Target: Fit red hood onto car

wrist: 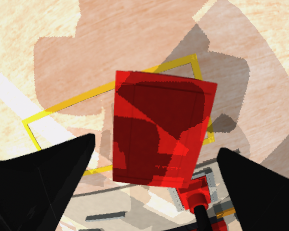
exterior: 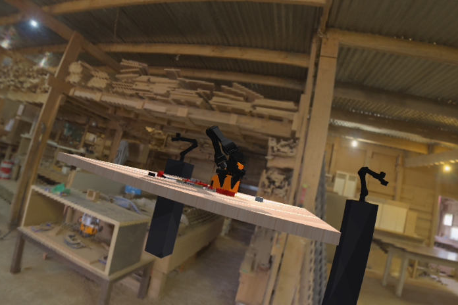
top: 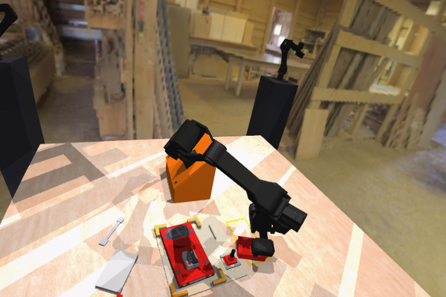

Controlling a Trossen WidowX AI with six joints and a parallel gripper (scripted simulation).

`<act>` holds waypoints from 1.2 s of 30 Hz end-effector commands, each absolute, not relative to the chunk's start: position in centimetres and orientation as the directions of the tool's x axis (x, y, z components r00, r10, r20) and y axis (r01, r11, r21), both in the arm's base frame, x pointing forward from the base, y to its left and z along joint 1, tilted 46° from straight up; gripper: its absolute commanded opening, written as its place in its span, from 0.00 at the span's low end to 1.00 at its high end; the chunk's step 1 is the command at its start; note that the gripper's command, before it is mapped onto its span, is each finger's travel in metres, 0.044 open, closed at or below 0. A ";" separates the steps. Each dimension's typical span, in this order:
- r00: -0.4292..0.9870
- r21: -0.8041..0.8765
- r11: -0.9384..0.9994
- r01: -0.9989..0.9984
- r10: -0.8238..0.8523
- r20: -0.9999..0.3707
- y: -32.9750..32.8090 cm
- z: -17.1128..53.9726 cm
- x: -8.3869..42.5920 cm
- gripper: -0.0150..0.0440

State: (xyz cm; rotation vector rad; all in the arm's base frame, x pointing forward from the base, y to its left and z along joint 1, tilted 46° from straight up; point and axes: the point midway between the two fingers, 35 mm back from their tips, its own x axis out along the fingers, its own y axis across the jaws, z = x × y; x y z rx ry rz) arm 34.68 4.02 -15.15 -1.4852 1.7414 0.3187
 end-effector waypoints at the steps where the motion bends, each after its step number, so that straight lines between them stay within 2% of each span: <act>1: 0.020 -0.300 0.270 -0.915 -0.712 -0.702 3.8 -15.3 34.7 1.00; 36: 0.020 -0.300 0.270 -0.915 -0.713 -0.701 2.5 -16.5 34.7 1.00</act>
